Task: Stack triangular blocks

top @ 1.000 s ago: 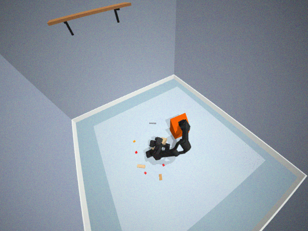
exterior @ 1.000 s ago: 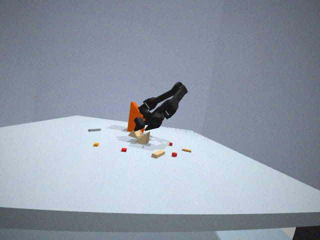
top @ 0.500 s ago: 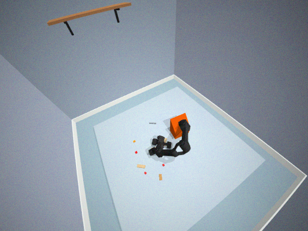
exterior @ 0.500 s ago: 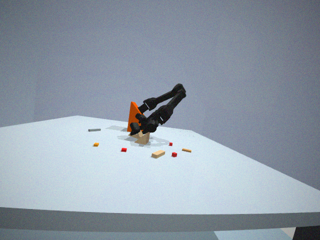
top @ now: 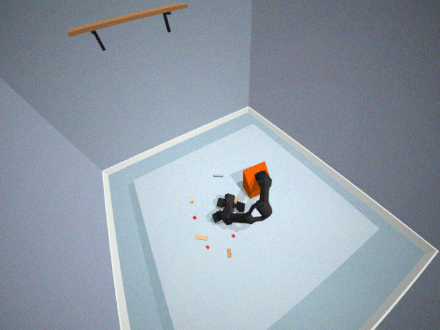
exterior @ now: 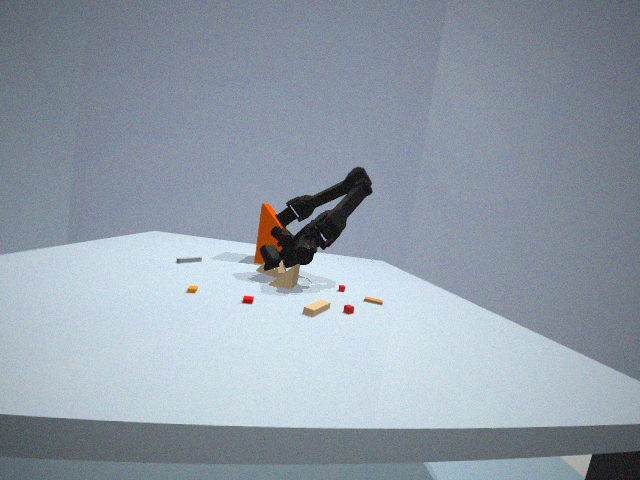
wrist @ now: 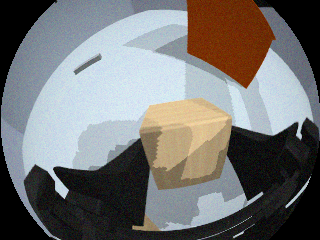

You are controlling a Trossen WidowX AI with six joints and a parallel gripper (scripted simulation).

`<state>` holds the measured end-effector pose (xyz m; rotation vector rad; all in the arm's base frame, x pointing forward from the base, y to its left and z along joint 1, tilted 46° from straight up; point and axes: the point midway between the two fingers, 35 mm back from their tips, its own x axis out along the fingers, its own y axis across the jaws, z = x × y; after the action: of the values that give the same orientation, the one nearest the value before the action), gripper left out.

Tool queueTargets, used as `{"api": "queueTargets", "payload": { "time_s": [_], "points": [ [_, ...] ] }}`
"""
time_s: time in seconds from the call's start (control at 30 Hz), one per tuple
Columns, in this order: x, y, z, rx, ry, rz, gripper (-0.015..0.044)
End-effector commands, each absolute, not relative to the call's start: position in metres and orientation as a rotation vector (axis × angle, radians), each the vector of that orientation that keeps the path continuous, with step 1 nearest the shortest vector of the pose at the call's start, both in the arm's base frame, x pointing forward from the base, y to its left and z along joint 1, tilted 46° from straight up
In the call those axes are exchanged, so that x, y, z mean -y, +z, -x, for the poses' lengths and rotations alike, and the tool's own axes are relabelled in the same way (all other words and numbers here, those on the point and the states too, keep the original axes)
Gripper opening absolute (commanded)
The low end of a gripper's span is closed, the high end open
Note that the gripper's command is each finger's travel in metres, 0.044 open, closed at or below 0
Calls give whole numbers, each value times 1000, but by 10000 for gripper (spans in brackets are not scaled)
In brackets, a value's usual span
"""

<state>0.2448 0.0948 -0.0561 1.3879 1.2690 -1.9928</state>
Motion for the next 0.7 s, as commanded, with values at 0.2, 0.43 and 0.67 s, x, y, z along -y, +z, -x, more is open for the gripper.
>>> {"api": "queueTargets", "payload": {
  "time_s": [0.2,0.43,0.67],
  "points": [
    [-76,-39,-247,-1267,-1990,-1390,0],
    [-52,-15,-245,-1264,-1990,-1390,0],
    [-28,8,-240,-1264,-1992,-1388,0]
  ]
}}
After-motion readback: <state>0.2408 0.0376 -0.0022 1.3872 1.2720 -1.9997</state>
